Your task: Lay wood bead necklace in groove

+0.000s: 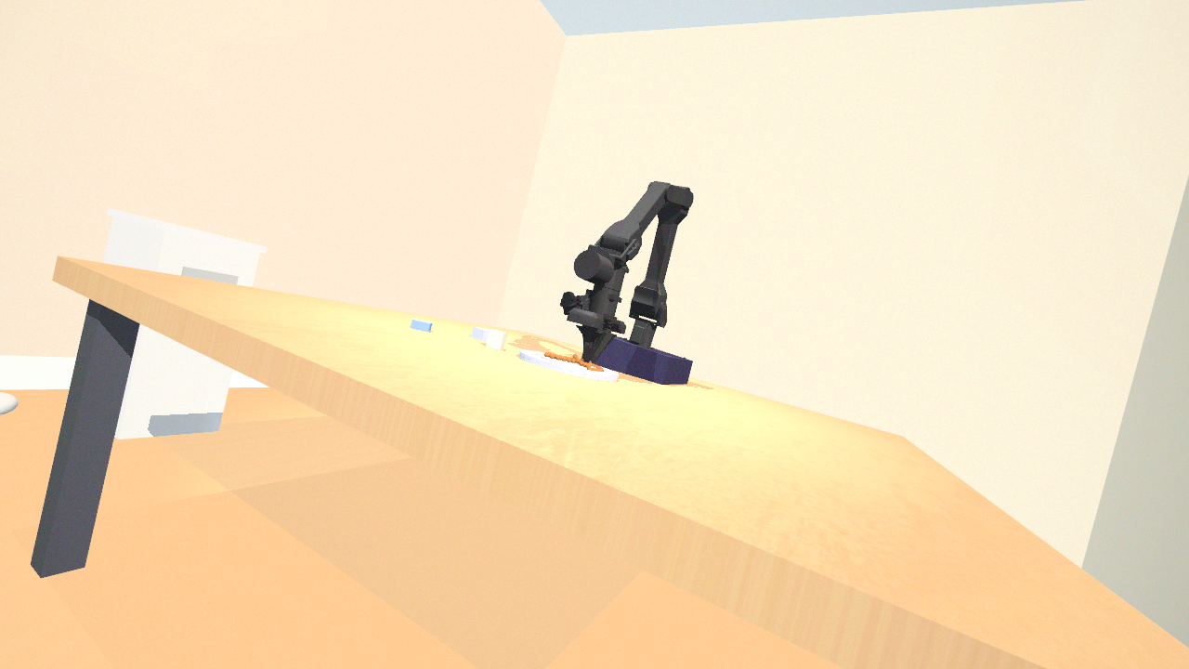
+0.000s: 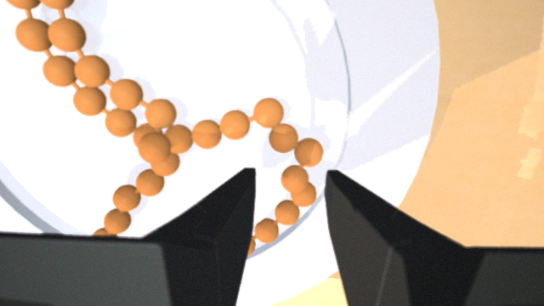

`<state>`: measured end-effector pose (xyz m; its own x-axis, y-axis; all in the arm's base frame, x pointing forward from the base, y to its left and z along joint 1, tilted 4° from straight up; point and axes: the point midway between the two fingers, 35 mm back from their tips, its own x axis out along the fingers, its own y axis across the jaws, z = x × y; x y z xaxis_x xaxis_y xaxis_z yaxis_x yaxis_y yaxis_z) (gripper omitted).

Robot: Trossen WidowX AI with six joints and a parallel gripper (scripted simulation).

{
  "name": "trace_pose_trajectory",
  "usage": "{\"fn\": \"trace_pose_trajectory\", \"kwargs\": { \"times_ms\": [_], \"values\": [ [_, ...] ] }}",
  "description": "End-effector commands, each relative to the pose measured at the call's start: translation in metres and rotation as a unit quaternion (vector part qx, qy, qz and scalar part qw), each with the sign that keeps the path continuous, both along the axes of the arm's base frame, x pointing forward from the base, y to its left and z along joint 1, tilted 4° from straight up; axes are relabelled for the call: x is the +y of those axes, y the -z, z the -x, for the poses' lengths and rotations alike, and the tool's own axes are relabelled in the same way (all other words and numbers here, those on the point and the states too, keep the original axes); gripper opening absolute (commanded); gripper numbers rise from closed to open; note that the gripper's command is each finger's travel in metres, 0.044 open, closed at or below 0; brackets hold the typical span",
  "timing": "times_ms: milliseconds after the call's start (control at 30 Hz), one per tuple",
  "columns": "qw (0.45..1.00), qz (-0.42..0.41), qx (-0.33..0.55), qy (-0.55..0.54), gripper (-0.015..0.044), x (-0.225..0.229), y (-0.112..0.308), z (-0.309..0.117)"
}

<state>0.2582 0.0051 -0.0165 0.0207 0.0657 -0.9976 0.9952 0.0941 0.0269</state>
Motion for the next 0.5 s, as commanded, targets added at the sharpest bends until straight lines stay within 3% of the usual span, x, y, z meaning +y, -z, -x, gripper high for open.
{"fn": "trace_pose_trajectory", "kwargs": {
  "times_ms": [0,33,200,467],
  "values": [
    [1.000,0.001,0.001,0.001,0.0120,-0.0001,0.0042,0.0015],
    [1.000,0.001,0.001,0.001,0.0120,-0.0001,0.0042,0.0015],
    [1.000,0.000,0.001,0.000,0.0000,0.0001,0.0018,0.0005],
    [1.000,0.000,0.001,0.000,0.0000,0.0001,0.0018,0.0005]
  ]
}}
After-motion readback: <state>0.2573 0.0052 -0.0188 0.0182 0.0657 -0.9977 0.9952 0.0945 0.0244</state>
